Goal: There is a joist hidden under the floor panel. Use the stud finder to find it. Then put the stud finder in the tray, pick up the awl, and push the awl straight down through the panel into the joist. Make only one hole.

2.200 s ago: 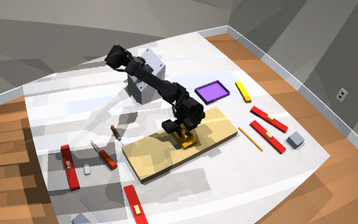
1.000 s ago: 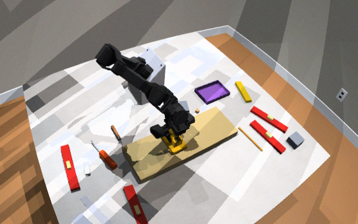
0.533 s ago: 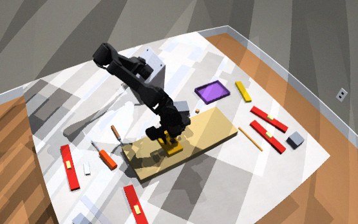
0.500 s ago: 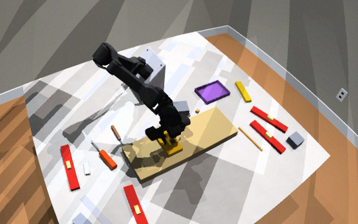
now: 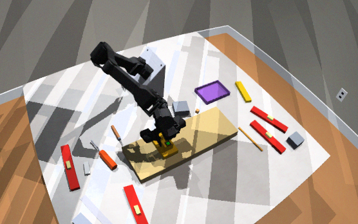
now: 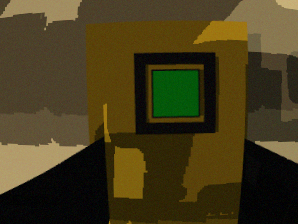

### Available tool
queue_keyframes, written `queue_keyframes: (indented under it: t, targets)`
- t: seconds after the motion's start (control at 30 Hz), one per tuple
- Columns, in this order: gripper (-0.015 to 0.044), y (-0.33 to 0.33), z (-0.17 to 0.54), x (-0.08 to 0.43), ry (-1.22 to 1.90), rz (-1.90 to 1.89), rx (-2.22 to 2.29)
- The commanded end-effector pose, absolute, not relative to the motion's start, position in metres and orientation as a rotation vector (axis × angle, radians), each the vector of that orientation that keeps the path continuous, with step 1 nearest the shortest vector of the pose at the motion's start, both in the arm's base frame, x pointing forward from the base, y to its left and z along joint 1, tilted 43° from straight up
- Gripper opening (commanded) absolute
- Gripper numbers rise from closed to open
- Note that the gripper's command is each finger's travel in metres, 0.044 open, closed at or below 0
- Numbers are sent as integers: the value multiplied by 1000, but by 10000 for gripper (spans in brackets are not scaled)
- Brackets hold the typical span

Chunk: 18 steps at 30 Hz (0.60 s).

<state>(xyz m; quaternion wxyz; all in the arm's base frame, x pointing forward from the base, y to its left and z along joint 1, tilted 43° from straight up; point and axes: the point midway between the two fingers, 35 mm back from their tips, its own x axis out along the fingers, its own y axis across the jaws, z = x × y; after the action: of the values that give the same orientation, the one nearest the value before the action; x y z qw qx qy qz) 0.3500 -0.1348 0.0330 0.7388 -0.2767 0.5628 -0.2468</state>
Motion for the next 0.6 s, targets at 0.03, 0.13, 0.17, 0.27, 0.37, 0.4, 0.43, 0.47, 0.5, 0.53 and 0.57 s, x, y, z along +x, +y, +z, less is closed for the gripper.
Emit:
queue_keyframes:
  t: [0.03, 0.13, 0.17, 0.27, 0.37, 0.4, 0.43, 0.47, 0.5, 0.53, 0.57]
  targets:
    - [0, -142, 40, 349, 1236, -547, -606]
    - [0, -146, 43, 349, 1236, -547, -606]
    - [0, -147, 44, 348, 1236, -547, -606]
    - [0, -150, 47, 348, 1236, -547, -607]
    - [0, -154, 50, 348, 1236, -547, -607]
    - [0, -155, 51, 348, 1236, -548, -607]
    - [0, -156, 53, 348, 1236, -548, -607]
    - [0, -157, 54, 348, 1236, -548, -607]
    - [0, -158, 55, 348, 1236, -548, -607]
    - [0, -159, 56, 348, 1236, -548, -607]
    - [0, -160, 57, 347, 1236, -548, -607]
